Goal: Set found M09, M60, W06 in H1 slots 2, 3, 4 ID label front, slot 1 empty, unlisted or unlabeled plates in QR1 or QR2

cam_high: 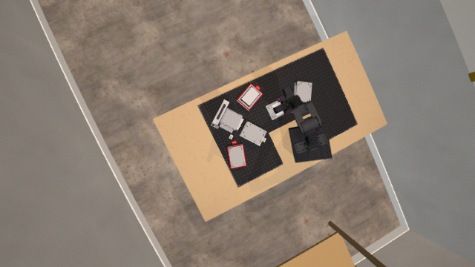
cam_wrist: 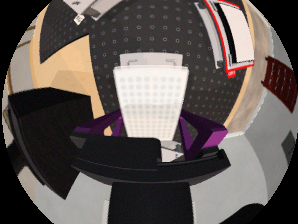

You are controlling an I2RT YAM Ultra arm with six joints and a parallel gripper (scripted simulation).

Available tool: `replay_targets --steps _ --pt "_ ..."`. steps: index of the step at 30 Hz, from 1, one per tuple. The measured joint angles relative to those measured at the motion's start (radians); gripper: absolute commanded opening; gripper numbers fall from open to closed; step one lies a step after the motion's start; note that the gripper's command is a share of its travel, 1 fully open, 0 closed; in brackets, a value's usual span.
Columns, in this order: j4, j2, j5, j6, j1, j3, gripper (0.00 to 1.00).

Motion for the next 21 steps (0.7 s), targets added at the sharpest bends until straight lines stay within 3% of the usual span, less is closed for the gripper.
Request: replay_targets --steps 21 --pt "0.047 0.044 0.001 0.015 0.015 0.002 0.86"
